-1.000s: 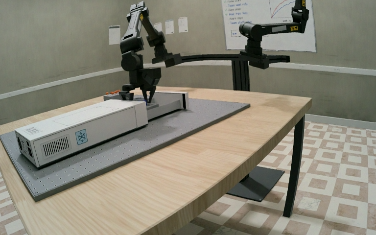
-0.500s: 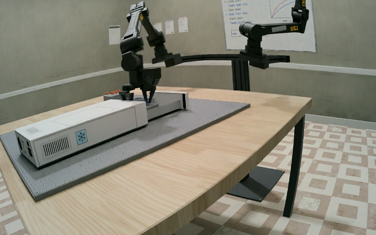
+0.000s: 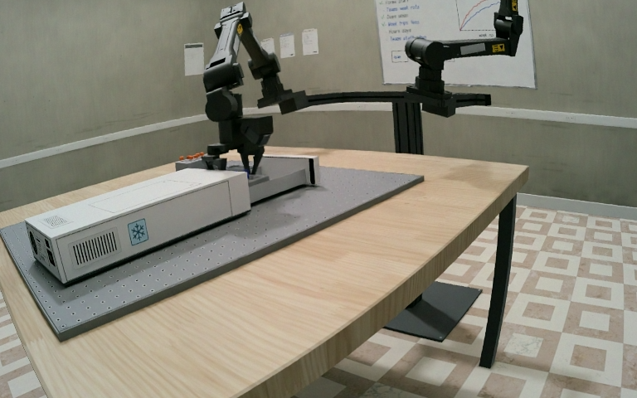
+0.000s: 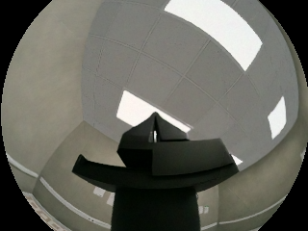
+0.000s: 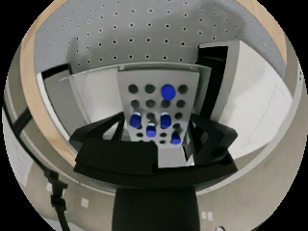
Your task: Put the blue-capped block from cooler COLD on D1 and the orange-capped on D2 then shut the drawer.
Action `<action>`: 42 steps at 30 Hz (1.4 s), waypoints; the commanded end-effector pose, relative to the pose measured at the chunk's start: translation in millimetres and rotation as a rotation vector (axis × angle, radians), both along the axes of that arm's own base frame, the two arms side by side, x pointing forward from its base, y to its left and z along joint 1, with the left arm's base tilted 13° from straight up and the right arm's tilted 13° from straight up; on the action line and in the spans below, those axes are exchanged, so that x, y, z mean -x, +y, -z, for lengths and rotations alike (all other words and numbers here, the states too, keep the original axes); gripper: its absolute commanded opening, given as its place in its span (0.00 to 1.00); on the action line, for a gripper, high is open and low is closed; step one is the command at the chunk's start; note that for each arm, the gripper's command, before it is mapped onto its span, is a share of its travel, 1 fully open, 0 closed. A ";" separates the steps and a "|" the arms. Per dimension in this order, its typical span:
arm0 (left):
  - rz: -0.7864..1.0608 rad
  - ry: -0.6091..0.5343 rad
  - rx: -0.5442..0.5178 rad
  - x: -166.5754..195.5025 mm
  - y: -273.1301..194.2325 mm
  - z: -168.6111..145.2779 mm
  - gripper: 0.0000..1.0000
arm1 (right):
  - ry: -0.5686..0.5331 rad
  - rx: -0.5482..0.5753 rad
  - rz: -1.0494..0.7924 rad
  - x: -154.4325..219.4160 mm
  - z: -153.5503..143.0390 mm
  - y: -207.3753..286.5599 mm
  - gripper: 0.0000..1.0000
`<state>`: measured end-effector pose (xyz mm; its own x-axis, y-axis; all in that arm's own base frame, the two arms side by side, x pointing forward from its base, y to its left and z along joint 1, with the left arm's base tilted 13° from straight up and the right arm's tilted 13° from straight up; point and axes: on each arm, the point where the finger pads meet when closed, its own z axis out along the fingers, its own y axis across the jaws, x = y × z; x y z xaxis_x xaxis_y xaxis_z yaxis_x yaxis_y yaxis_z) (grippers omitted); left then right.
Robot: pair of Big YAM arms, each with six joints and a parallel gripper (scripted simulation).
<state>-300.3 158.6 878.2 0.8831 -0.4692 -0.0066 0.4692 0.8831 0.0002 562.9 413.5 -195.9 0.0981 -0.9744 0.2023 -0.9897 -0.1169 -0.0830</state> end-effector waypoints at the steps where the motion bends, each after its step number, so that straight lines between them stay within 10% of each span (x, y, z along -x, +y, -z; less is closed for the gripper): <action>1: 0.002 0.030 -0.018 -21.3 -10.1 -7.7 0.00 | -0.018 -0.011 0.001 -20.6 3.7 1.2 1.00; 42: 0.002 0.030 -0.018 -21.3 -10.1 -7.7 0.00 | -0.023 -0.015 0.001 -27.6 3.6 5.3 1.00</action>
<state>-300.3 158.6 878.2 0.8831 -0.4692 -0.0066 0.4692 0.8831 0.0002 562.1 412.9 -196.0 0.1004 -0.9721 0.2120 -0.9907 -0.1173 -0.0686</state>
